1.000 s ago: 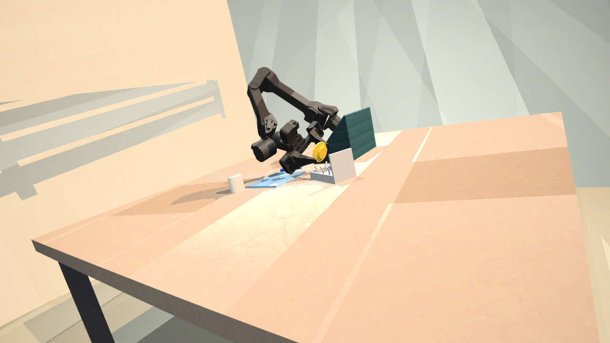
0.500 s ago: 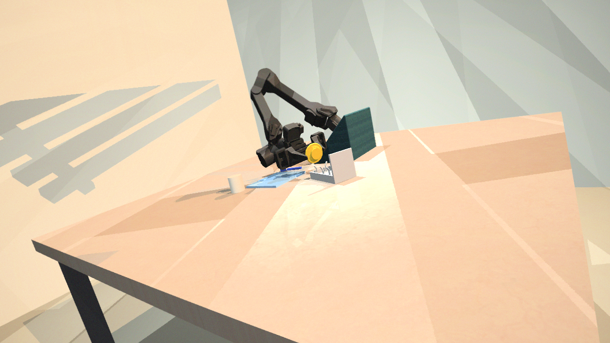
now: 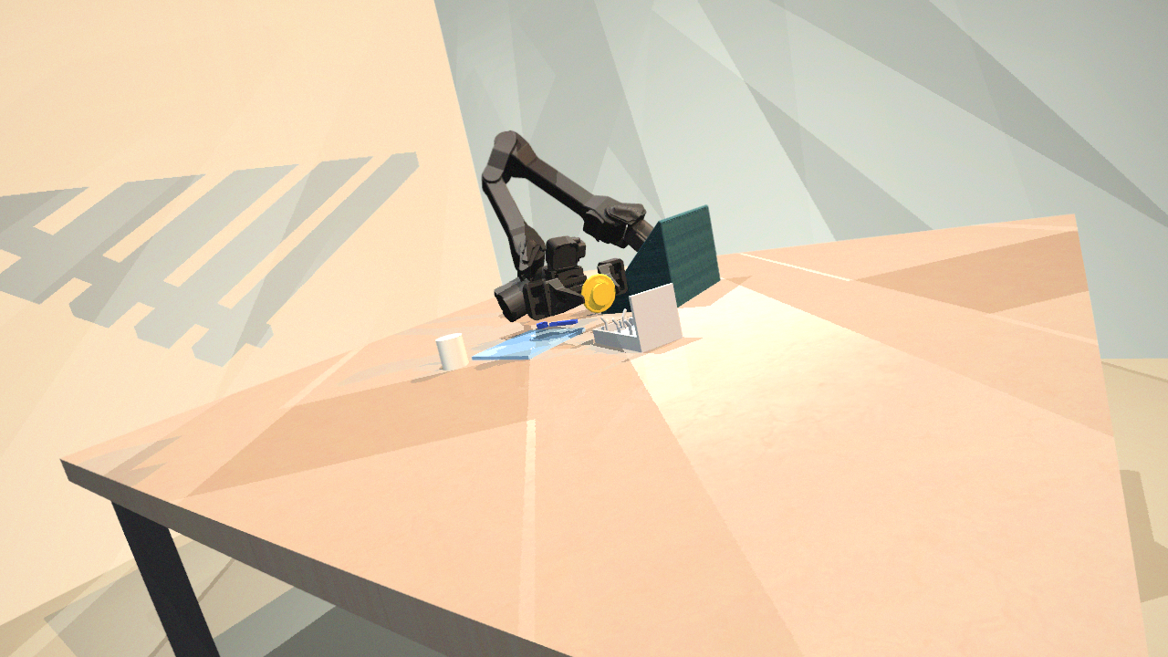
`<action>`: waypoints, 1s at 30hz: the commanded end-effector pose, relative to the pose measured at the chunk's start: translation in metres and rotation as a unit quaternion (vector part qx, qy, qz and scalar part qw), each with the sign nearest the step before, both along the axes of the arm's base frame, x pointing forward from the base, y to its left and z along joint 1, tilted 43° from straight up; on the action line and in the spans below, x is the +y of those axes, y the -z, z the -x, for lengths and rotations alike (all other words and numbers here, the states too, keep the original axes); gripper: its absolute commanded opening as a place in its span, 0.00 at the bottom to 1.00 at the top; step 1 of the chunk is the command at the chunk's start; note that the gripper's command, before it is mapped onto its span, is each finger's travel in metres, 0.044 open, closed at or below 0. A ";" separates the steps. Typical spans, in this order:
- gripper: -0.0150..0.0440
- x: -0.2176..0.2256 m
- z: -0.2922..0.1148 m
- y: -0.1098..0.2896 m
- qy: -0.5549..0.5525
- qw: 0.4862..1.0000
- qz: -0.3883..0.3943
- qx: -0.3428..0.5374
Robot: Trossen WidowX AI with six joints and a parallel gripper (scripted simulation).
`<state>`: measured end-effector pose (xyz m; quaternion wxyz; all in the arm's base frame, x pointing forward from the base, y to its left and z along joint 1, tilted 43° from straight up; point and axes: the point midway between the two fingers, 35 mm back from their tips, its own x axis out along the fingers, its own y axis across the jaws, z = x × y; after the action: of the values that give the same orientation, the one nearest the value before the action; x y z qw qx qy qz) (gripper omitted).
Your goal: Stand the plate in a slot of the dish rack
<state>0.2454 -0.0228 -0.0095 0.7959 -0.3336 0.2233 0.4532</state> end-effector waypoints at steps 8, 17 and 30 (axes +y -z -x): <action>0.25 0.009 -0.007 0.010 0.002 1.000 -0.003 0.004; 0.25 0.016 -0.014 0.016 -0.001 1.000 -0.003 0.000; 0.25 0.028 -0.023 0.028 -0.004 1.000 -0.004 -0.003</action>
<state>0.2669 0.0025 -0.0338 0.7962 -0.3344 0.2158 0.4556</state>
